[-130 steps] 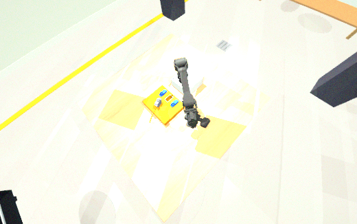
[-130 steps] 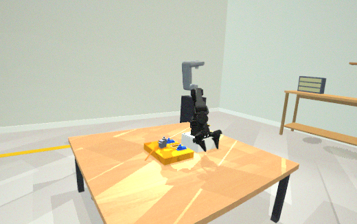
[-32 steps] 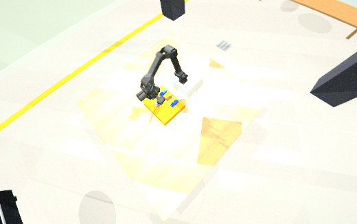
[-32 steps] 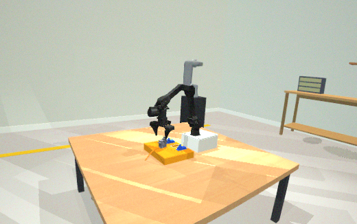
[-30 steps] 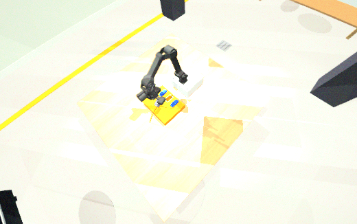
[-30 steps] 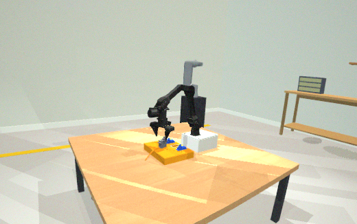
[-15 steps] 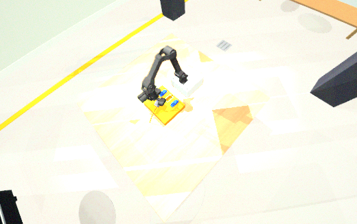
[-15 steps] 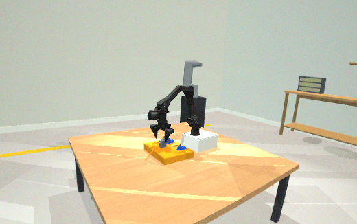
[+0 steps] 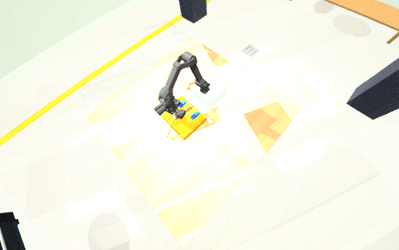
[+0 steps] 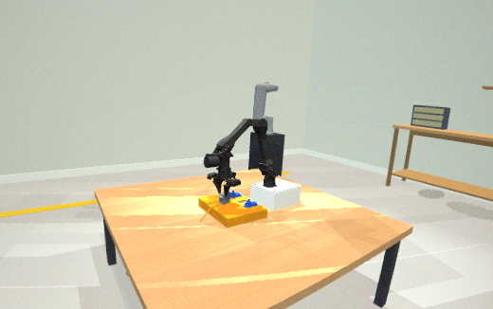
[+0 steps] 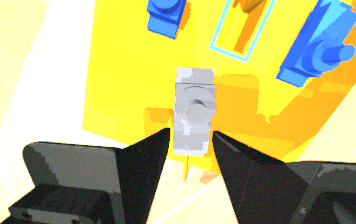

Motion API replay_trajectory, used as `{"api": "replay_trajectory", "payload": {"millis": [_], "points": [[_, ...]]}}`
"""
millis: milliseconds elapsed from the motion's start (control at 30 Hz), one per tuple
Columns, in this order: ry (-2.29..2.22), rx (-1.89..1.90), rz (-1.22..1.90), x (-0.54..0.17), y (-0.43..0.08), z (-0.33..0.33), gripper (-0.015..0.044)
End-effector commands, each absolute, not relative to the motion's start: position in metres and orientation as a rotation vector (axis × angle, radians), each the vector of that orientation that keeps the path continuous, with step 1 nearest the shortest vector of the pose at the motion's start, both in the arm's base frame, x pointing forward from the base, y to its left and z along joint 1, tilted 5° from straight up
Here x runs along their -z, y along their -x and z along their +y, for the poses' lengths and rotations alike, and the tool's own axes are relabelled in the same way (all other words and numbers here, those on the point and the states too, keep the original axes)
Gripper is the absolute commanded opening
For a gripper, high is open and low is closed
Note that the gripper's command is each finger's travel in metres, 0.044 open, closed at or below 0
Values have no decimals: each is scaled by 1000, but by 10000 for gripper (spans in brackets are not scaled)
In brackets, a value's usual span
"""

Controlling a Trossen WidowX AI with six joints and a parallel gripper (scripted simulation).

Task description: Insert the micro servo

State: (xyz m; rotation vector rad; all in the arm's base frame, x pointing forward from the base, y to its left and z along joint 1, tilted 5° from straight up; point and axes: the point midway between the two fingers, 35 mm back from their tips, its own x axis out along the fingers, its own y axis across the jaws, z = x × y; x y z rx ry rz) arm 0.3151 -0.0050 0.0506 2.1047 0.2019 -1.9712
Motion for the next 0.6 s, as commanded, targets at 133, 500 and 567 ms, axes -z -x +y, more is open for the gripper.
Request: {"api": "replay_trajectory", "payload": {"millis": [133,500,567], "points": [[-2100,1973,198,-49,-315,-6,85],[-2099,1973,198,-78,-304,-2,0],[-2099,1974,198,-78,-303,-2,0]]}}
